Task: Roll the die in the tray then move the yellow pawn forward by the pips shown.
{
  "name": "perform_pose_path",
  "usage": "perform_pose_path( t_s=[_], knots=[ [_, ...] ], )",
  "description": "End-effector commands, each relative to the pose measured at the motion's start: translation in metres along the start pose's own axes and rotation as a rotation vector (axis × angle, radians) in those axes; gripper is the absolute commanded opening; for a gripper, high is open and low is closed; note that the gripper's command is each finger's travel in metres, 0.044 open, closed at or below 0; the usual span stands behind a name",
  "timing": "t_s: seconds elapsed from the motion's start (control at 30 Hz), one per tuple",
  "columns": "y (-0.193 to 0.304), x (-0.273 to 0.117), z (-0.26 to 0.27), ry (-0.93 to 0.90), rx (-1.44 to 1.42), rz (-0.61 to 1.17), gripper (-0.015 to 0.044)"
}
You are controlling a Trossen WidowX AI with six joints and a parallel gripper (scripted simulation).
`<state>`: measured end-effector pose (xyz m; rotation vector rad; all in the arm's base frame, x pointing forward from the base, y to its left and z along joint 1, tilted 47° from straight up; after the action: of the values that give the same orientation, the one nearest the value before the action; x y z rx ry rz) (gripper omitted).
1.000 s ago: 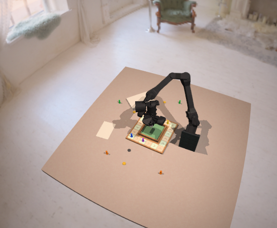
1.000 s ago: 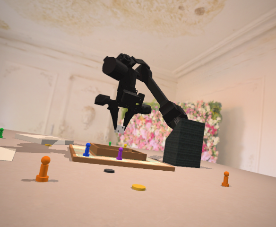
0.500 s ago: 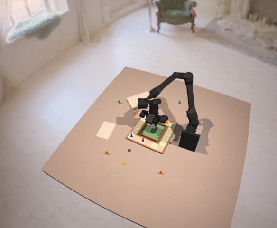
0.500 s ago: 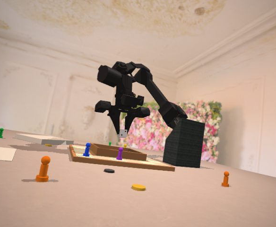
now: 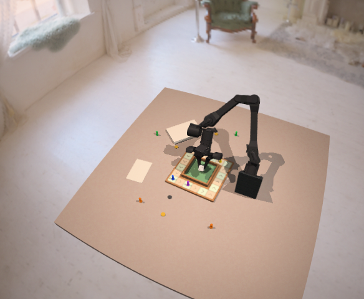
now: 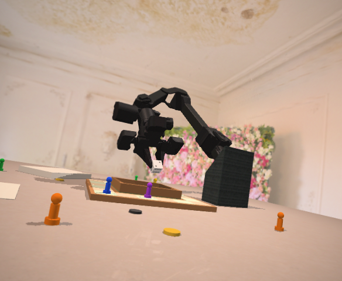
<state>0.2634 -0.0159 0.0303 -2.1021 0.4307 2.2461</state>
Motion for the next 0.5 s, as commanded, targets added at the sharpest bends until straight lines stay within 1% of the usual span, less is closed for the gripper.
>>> perform_pose_path(
  t_s=[0.0,0.1,0.23,0.3,0.4,0.47],
  knots=[
    [0.007,0.000,0.002,0.030,-0.023,-0.146,0.0000],
    [0.011,0.000,0.002,0.054,-0.035,-0.216,0.0000],
    [0.011,-0.002,0.002,0.056,-0.035,-0.221,0.0000],
    [0.010,-0.017,-0.002,0.056,-0.035,-0.221,0.0000],
    [0.008,-0.052,-0.006,0.057,-0.035,-0.221,0.0000],
    [0.008,-0.055,-0.007,0.057,-0.035,-0.221,0.0000]
  ],
)
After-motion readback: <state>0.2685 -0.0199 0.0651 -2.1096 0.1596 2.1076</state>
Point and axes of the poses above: the point midway between the two fingers, 35 mm back from their tips, its own x axis out along the fingers, its own z axis across the jaws, y = z × x, the point moved 5 cm from there along -x, back along the fingers, and after that the axes turned 8 degrees about x, right-handed, at the moved point
